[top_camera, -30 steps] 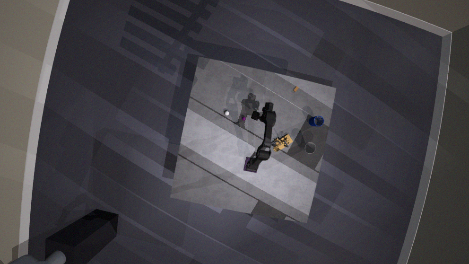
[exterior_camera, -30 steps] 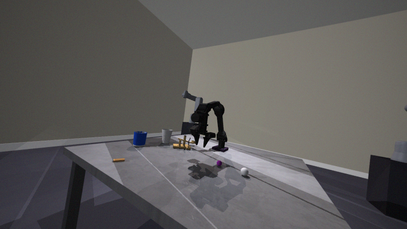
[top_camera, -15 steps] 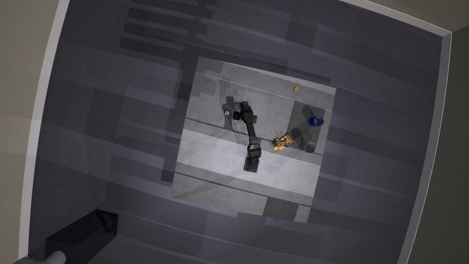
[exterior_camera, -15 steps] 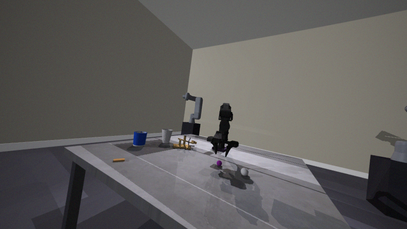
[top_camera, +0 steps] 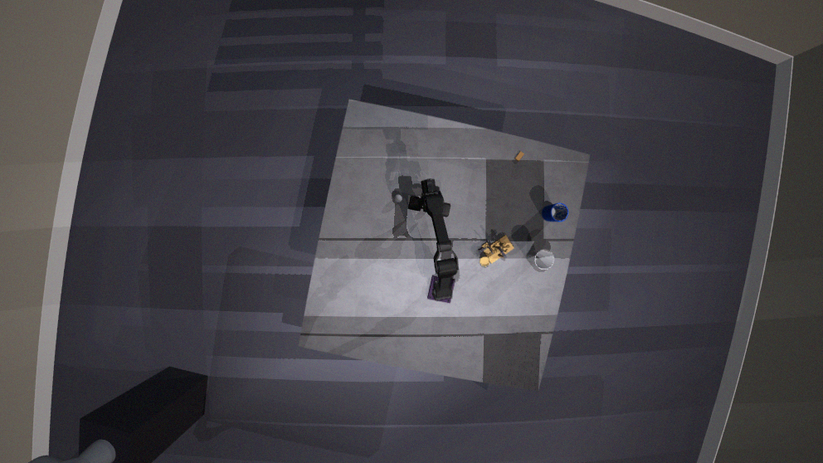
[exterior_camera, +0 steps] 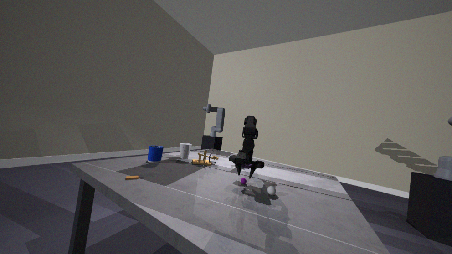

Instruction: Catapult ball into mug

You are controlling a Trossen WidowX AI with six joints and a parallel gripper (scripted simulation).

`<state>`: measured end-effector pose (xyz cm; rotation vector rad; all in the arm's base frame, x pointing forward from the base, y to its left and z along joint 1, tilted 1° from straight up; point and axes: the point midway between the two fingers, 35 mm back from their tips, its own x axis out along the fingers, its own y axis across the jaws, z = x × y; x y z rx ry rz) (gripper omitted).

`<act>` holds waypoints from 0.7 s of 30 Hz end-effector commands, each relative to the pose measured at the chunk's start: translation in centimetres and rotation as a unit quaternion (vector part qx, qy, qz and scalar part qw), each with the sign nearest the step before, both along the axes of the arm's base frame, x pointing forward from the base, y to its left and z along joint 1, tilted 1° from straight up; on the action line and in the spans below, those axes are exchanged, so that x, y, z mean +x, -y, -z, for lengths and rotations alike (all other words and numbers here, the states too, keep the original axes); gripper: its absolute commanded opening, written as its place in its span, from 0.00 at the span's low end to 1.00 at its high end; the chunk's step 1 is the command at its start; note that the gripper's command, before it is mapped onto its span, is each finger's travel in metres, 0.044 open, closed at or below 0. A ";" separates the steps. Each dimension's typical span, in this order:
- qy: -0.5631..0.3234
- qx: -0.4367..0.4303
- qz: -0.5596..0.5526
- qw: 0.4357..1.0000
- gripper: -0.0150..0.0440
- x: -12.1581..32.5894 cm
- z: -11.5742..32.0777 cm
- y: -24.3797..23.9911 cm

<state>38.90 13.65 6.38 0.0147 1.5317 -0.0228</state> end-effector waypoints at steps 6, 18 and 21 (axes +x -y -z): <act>0.001 -0.002 0.002 1.000 0.76 0.1 1.6 0.1; 0.001 -0.002 0.002 1.000 0.67 0.1 3.0 0.1; 0.001 -0.002 0.002 1.000 0.54 0.1 3.0 0.1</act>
